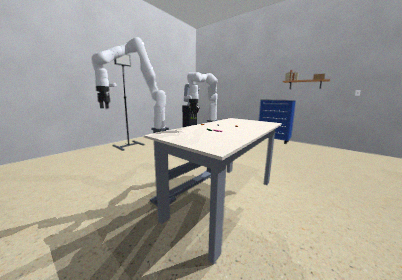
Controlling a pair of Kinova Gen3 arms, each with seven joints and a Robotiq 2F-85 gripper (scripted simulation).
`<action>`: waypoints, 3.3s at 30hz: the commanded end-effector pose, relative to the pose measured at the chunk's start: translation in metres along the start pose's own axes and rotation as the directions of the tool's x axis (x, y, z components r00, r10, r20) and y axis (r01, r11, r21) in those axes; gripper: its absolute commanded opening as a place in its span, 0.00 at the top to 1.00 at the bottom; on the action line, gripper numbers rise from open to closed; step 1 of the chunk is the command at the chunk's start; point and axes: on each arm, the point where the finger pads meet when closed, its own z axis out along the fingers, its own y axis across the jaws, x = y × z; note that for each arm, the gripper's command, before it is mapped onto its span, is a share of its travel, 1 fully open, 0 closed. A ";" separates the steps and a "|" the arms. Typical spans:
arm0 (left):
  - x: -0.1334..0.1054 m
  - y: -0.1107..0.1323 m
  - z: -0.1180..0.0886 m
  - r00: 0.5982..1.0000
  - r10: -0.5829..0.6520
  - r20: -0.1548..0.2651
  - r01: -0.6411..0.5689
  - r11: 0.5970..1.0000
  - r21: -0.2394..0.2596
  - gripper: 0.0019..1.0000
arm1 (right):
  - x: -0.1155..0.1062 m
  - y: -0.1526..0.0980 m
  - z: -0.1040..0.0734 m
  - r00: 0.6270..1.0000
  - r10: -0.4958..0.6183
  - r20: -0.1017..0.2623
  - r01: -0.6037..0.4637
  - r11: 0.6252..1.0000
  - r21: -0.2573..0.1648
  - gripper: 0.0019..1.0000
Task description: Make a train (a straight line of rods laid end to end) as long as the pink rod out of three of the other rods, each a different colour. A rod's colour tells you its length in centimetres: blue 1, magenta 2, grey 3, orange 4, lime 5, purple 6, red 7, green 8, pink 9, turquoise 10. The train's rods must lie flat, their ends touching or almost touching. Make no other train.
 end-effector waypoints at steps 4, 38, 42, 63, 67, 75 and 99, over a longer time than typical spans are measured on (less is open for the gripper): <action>0.000 -0.001 -0.002 1.000 -0.003 -0.003 0.003 1.000 0.002 0.83 | 0.000 0.000 -0.001 1.000 0.000 0.002 0.000 1.000 0.000 0.00; -0.159 -0.044 -0.024 0.872 -0.485 -0.062 0.487 0.874 0.011 0.83 | 0.000 0.000 -0.001 1.000 0.000 0.002 0.000 1.000 0.000 0.00; -0.178 -0.043 -0.022 0.845 -0.531 -0.060 0.532 0.846 0.008 0.83 | 0.000 0.000 -0.001 1.000 0.000 0.002 0.000 1.000 0.000 0.00; -0.315 -0.005 -0.004 0.579 -0.815 -0.011 0.815 0.579 0.000 0.83 | 0.000 0.000 -0.001 1.000 0.000 0.002 0.000 1.000 0.000 0.00; -0.329 0.001 -0.002 0.544 -0.839 -0.004 0.839 0.544 0.000 0.83 | 0.000 0.000 -0.001 1.000 0.000 0.002 0.000 1.000 0.000 0.00; -0.334 0.004 -0.001 0.531 -0.847 -0.001 0.847 0.531 0.001 0.83 | 0.000 0.000 -0.001 1.000 0.000 0.002 0.000 1.000 0.000 0.00; -0.334 0.004 0.017 0.532 -0.847 -0.002 0.847 0.532 0.000 0.83 | 0.000 0.000 -0.001 1.000 0.000 0.002 0.000 1.000 0.000 0.00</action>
